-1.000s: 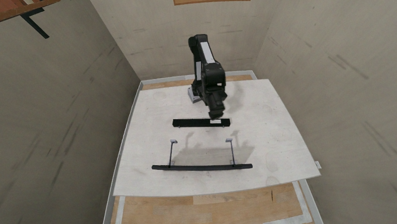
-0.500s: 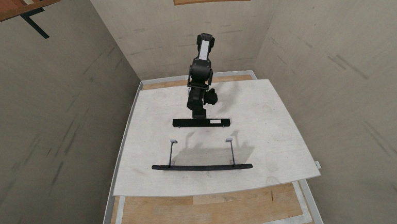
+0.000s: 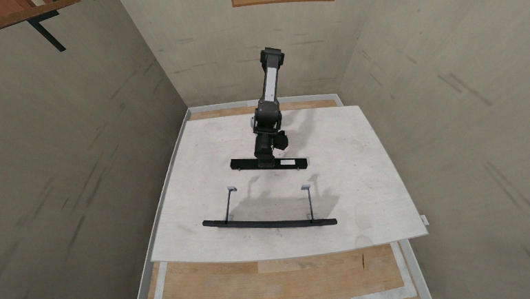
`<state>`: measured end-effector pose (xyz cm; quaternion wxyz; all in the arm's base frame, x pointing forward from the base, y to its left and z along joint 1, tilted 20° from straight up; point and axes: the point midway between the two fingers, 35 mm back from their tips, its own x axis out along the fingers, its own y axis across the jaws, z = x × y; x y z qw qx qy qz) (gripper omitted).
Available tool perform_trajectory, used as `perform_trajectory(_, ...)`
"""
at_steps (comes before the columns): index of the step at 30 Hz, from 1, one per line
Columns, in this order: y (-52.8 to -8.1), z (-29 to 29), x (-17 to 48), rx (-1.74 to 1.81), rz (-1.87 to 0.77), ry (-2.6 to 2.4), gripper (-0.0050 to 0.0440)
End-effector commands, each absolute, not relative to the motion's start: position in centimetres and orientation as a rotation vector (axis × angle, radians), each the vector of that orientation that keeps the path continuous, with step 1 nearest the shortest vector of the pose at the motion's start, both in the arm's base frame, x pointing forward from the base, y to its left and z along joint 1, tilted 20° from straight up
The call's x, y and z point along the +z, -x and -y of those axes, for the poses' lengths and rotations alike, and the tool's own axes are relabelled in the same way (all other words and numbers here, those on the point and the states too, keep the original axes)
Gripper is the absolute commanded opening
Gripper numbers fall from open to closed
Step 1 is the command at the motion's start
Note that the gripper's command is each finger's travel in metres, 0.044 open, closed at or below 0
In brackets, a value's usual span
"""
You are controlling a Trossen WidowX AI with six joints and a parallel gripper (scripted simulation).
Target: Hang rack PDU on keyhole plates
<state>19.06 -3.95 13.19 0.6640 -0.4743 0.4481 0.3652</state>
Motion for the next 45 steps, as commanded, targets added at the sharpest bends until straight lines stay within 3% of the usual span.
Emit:
perform_trajectory(1, -19.6, 4.0, 12.5, 0.812, -1.008, 1.078, 0.0440)
perform_trajectory(19, -22.5, 3.5, 4.8, 0.812, -1.008, 1.078, 0.0440)
perform_trajectory(35, -23.0, 3.3, 2.9, 0.813, -1.007, 1.077, 0.0440)
perform_trajectory(38, -23.0, 3.4, 2.9, 0.813, -1.007, 1.077, 0.0368)
perform_trajectory(40, -23.0, 3.4, 2.9, 0.813, -1.007, 1.077, 0.0368)
perform_trajectory(44, -23.3, 3.4, 3.4, 0.803, -0.994, 1.086, 0.0272)
perform_trajectory(45, -23.3, 3.4, 3.4, 0.803, -0.994, 1.086, 0.0272)
